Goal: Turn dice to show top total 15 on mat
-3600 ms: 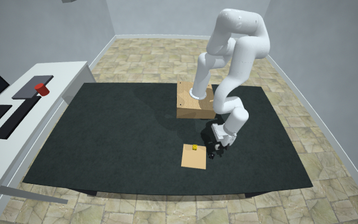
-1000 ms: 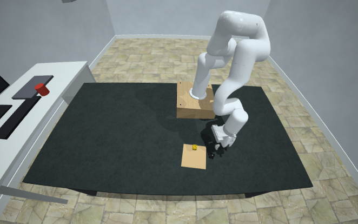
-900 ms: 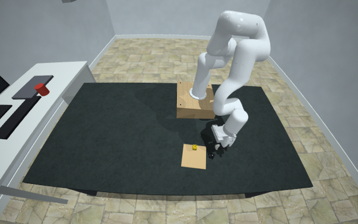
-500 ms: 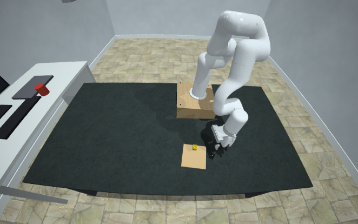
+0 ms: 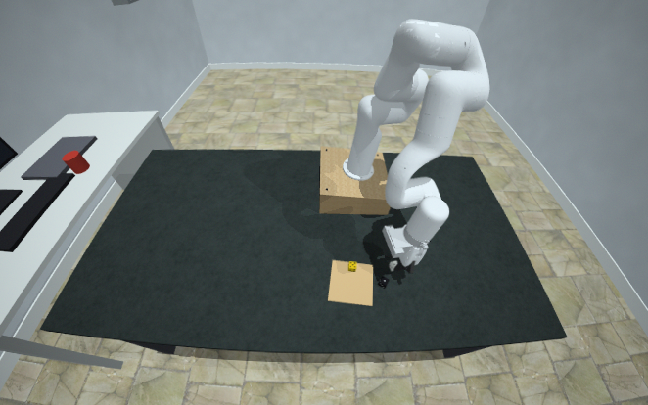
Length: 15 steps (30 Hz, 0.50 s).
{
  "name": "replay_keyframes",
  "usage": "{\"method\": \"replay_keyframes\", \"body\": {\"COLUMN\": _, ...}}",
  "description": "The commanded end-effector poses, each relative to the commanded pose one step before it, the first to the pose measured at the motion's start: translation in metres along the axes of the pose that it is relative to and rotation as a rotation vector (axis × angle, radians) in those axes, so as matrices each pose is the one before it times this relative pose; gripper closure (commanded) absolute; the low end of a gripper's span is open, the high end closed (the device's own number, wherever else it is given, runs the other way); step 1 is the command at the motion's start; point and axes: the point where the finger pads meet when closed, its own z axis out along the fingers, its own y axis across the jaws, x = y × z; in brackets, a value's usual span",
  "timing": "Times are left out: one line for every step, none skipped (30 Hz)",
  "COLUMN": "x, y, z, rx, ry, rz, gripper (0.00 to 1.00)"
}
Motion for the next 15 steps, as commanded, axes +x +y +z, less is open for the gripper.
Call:
{"method": "replay_keyframes", "body": {"x": -0.00015, "y": -0.00119, "z": 0.00012, "rx": 0.00289, "ry": -0.00029, "rz": 0.0001, "gripper": 0.58}}
{"method": "replay_keyframes", "body": {"x": 0.0, "y": 0.0, "z": 0.0, "rx": 0.0, "ry": 0.0, "rz": 0.0, "gripper": 0.58}}
{"method": "replay_keyframes", "body": {"x": 0.0, "y": 0.0, "z": 0.0, "rx": 0.0, "ry": 0.0, "rz": 0.0, "gripper": 0.58}}
{"method": "replay_keyframes", "body": {"x": -0.00005, "y": 0.0, "z": 0.00064, "rx": 0.00001, "ry": -0.00001, "rz": 0.0, "gripper": 0.58}}
{"method": "replay_keyframes", "body": {"x": -0.00007, "y": 0.00001, "z": 0.00083, "rx": 0.00001, "ry": -0.00001, "rz": 0.0, "gripper": 0.58}}
{"method": "replay_keyframes", "body": {"x": -0.00008, "y": 0.00001, "z": 0.00101, "rx": 0.00002, "ry": -0.00001, "rz": 0.0, "gripper": 0.58}}
{"method": "replay_keyframes", "body": {"x": -0.00009, "y": 0.00002, "z": 0.00119, "rx": 0.00002, "ry": -0.00001, "rz": 0.0, "gripper": 0.58}}
{"method": "replay_keyframes", "body": {"x": -0.00011, "y": 0.0, "z": 0.00134, "rx": 0.00002, "ry": -0.00001, "rz": 0.0, "gripper": 0.58}}
{"method": "replay_keyframes", "body": {"x": -0.00012, "y": 0.00001, "z": 0.00148, "rx": 0.00002, "ry": -0.00001, "rz": 0.0, "gripper": 0.58}}
{"method": "replay_keyframes", "body": {"x": -0.00012, "y": 0.00002, "z": 0.0016, "rx": 0.00002, "ry": -0.00001, "rz": 0.0, "gripper": 0.58}}
{"method": "replay_keyframes", "body": {"x": -0.00013, "y": 0.00001, "z": 0.00169, "rx": 0.00003, "ry": -0.00001, "rz": 0.0, "gripper": 0.58}}
{"method": "replay_keyframes", "body": {"x": -0.00014, "y": 0.00001, "z": 0.00175, "rx": 0.00003, "ry": -0.00001, "rz": 0.0, "gripper": 0.58}}
{"method": "replay_keyframes", "body": {"x": -0.00014, "y": 0.00002, "z": 0.00178, "rx": 0.00003, "ry": -0.00002, "rz": 0.0, "gripper": 0.58}}
{"method": "replay_keyframes", "body": {"x": -0.00014, "y": 0.00001, "z": 0.00177, "rx": 0.00003, "ry": -0.00002, "rz": 0.0, "gripper": 0.58}}
{"method": "replay_keyframes", "body": {"x": -0.00014, "y": 0.00002, "z": 0.00174, "rx": 0.00003, "ry": -0.00001, "rz": 0.0, "gripper": 0.58}}
